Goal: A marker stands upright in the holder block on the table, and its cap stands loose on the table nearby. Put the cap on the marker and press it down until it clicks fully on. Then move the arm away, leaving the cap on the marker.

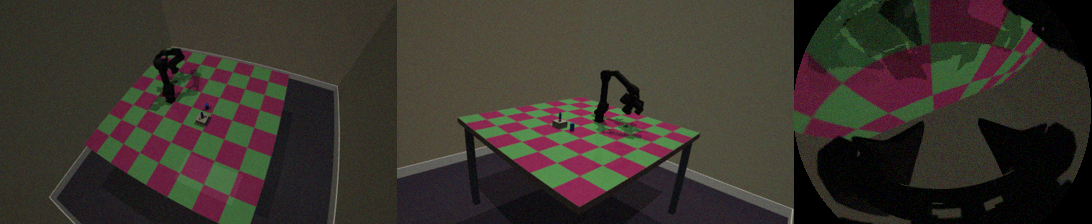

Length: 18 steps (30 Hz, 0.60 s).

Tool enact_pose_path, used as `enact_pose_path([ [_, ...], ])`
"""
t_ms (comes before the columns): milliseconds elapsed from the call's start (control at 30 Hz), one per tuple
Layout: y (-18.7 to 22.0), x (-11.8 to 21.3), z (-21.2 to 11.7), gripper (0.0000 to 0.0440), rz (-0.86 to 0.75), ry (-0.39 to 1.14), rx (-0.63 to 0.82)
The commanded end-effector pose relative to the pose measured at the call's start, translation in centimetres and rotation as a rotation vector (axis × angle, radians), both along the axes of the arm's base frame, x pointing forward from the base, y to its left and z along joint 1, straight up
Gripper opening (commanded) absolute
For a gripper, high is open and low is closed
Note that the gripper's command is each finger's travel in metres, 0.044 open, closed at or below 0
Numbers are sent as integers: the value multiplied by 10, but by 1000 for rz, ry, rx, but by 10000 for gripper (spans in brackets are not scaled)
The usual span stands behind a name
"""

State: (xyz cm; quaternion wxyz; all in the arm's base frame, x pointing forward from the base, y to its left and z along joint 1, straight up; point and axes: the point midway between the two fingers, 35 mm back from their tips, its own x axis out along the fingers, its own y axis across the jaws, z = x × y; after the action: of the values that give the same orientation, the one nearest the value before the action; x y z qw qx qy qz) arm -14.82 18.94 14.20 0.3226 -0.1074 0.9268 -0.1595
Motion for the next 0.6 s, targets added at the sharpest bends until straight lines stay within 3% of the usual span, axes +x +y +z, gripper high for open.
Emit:
enact_pose_path([
  [0,2,2,0,375,-2,-4,7],
  [200,11,14,-1,242,-11,-30,54],
  [567,32,41,0,266,-43,-71,150],
])
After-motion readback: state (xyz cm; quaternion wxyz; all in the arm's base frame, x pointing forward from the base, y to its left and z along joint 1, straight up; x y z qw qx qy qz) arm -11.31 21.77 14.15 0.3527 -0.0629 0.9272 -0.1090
